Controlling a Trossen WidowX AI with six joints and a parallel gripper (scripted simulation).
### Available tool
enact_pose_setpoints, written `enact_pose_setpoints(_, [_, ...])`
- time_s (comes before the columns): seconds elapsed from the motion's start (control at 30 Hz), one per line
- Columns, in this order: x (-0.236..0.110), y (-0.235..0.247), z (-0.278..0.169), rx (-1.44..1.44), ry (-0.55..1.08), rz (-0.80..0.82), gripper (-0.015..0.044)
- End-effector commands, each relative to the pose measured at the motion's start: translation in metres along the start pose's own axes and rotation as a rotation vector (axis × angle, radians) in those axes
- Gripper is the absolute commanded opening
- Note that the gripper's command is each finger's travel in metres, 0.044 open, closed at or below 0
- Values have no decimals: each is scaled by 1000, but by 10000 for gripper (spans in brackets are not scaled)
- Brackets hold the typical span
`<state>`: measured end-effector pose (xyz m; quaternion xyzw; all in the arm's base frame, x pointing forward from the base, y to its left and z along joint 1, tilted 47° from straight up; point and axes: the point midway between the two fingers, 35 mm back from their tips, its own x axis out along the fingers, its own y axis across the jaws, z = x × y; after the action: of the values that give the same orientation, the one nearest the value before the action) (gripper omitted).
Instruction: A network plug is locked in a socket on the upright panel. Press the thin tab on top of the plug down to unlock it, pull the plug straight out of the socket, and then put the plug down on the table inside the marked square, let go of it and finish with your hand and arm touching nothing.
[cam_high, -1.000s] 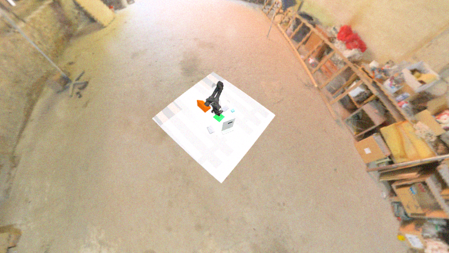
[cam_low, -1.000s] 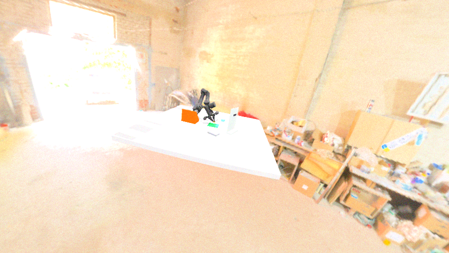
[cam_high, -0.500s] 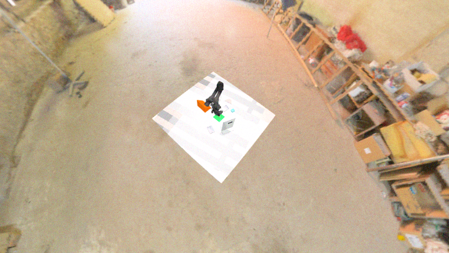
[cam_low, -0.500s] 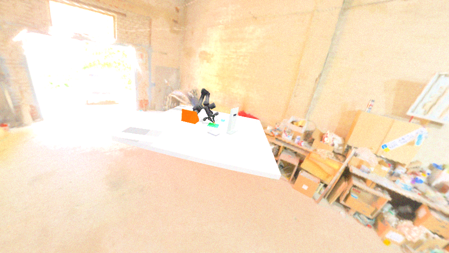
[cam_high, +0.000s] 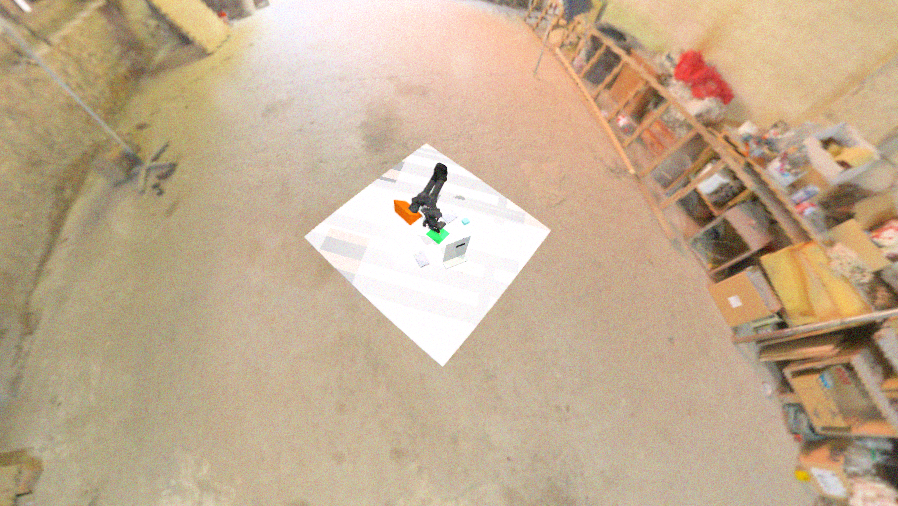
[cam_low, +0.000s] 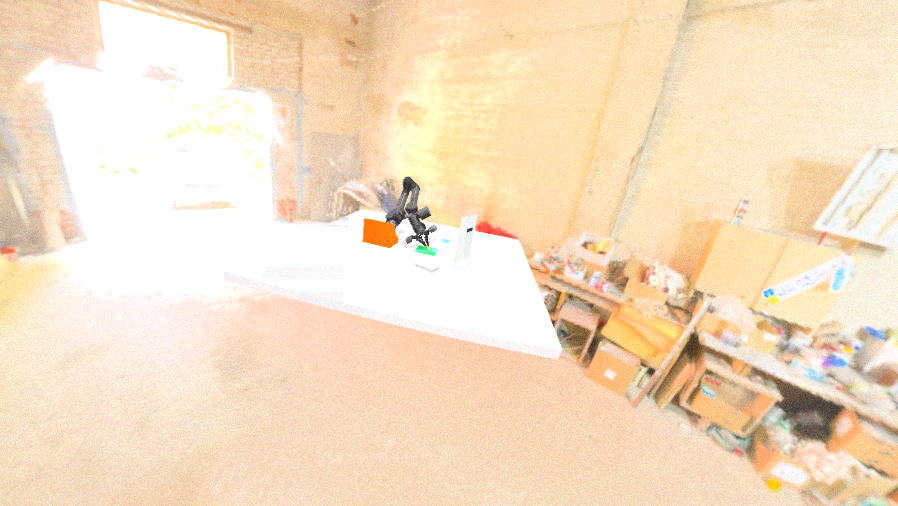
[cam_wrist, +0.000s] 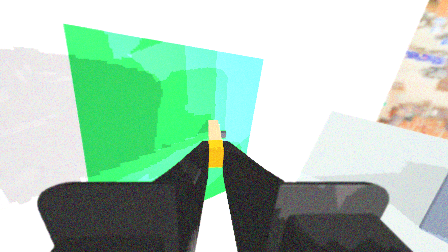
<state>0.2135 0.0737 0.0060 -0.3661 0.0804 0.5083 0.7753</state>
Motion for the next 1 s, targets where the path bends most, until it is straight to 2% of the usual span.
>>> enact_pose_setpoints(0.0, [1,1,0,3,5,-1,0])
enact_pose_setpoints(0.27, [1,1,0,0,0,0,0])
enact_pose_setpoints(0.47, [1,1,0,0,0,0,156])
enact_pose_setpoints(0.97, [-5,1,-2,0,5,3,156])
